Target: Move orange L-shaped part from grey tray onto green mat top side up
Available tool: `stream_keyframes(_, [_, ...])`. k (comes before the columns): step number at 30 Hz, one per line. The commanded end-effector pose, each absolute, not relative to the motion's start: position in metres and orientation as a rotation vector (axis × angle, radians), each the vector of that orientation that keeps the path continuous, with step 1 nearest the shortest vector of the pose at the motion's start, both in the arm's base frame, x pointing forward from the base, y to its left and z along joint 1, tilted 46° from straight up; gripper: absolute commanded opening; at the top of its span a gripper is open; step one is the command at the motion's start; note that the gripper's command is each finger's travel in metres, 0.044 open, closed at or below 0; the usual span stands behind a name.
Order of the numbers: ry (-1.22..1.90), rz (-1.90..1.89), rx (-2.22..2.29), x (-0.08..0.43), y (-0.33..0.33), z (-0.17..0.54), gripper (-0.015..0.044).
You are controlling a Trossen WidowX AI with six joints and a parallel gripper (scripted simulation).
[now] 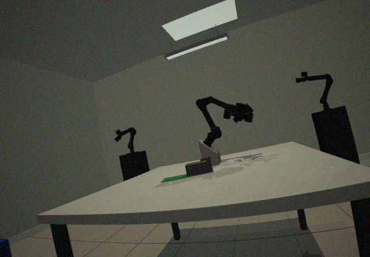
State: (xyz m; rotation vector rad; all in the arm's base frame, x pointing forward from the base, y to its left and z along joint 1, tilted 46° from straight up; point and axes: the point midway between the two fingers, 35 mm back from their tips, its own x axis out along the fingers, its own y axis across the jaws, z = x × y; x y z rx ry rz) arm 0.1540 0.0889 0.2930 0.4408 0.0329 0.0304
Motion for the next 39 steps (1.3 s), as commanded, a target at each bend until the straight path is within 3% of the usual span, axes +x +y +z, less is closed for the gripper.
stream_keyframes(1, [0.037,0.031,0.427,0.155,0.09,0.292,0.0374])
stream_keyframes(9, [0.251,0.049,-0.038,0.189,0.122,0.256,0.018])
stream_keyframes(17, [0.704,0.124,-0.434,0.232,0.122,0.18,0.018])
stream_keyframes(24, [1.14,0.28,-0.483,0.249,0.096,0.115,0.018])
stream_keyframes(32, [1.486,0.595,-0.166,0.253,0.066,0.067,0.018])
stream_keyframes(39, [1.455,0.808,0.308,0.267,0.038,0.056,0.018])
